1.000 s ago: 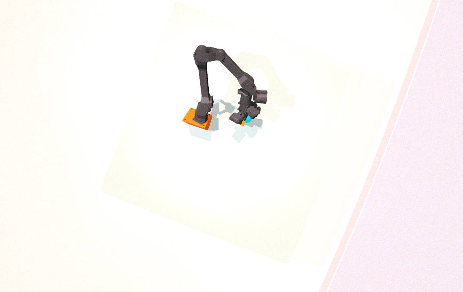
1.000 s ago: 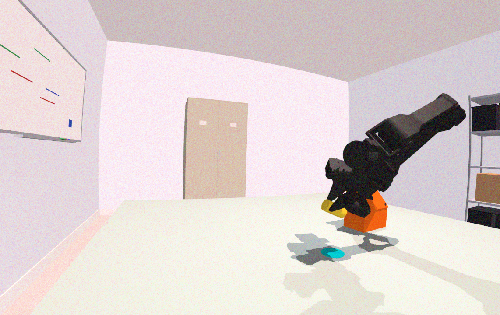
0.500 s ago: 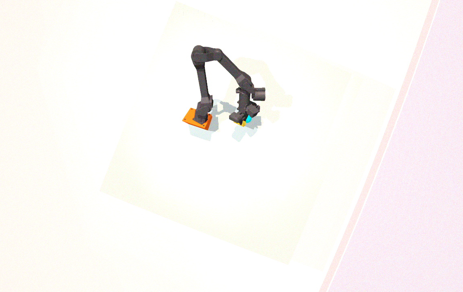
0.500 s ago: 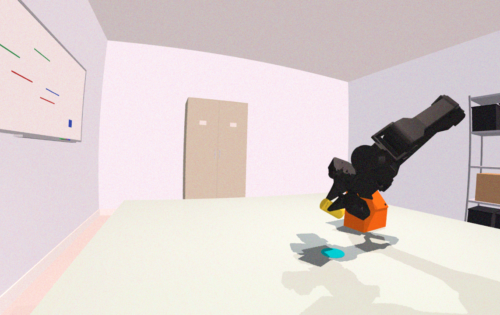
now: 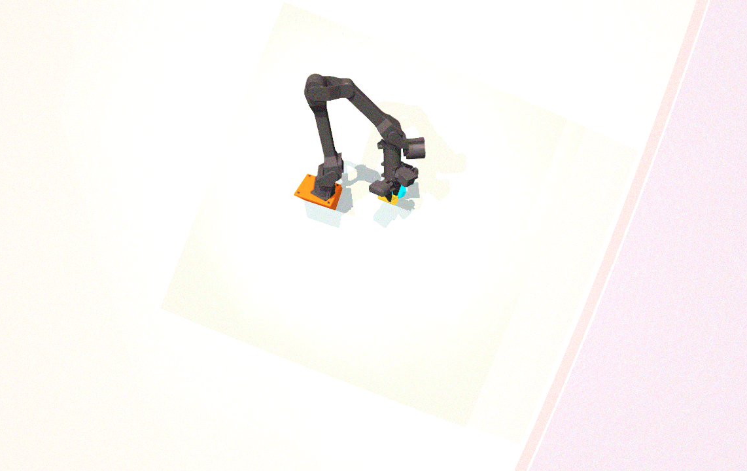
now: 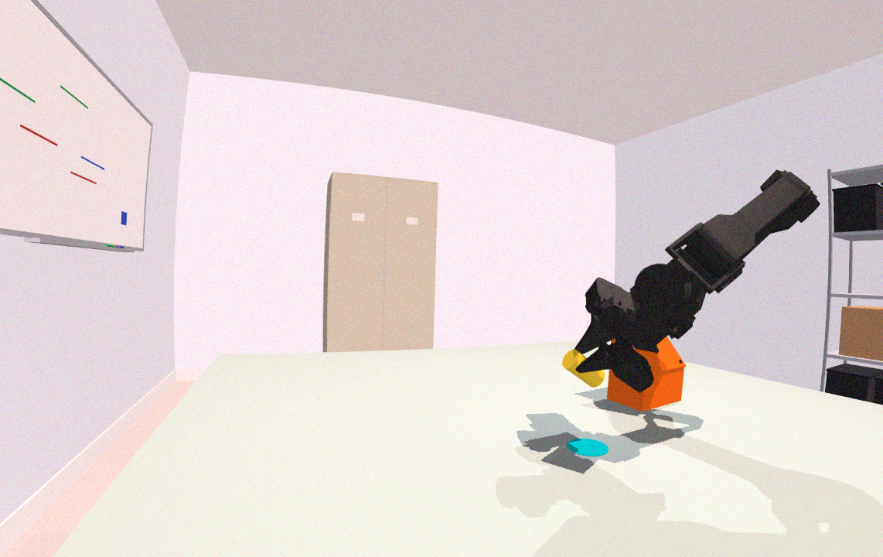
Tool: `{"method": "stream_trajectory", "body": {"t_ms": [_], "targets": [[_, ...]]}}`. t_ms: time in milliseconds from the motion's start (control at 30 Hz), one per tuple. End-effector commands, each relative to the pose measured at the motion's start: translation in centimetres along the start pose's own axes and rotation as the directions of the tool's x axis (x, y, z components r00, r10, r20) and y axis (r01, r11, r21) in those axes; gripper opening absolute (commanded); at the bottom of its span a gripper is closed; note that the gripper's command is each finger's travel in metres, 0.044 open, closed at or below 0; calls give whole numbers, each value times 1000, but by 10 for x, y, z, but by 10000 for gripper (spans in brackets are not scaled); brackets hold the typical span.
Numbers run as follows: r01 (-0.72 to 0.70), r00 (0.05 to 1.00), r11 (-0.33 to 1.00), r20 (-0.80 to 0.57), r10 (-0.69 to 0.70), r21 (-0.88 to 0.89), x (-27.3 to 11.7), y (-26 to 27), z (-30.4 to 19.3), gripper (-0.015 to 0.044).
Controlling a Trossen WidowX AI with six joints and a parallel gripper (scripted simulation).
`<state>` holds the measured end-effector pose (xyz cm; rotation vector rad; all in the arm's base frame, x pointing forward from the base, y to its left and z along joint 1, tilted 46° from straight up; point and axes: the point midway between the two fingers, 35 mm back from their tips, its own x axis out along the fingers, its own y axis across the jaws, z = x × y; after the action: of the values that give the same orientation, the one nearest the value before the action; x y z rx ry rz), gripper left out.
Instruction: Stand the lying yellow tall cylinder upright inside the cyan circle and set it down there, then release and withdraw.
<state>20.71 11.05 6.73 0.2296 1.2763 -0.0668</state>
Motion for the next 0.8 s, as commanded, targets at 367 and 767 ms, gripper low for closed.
{"method": "stream_trajectory", "body": {"t_ms": [367, 767], "targets": [[3, 995, 1000, 99, -5, 25, -2, 1, 2, 105], [-3, 984, 999, 176, -5, 48, -4, 3, 4, 105]]}}
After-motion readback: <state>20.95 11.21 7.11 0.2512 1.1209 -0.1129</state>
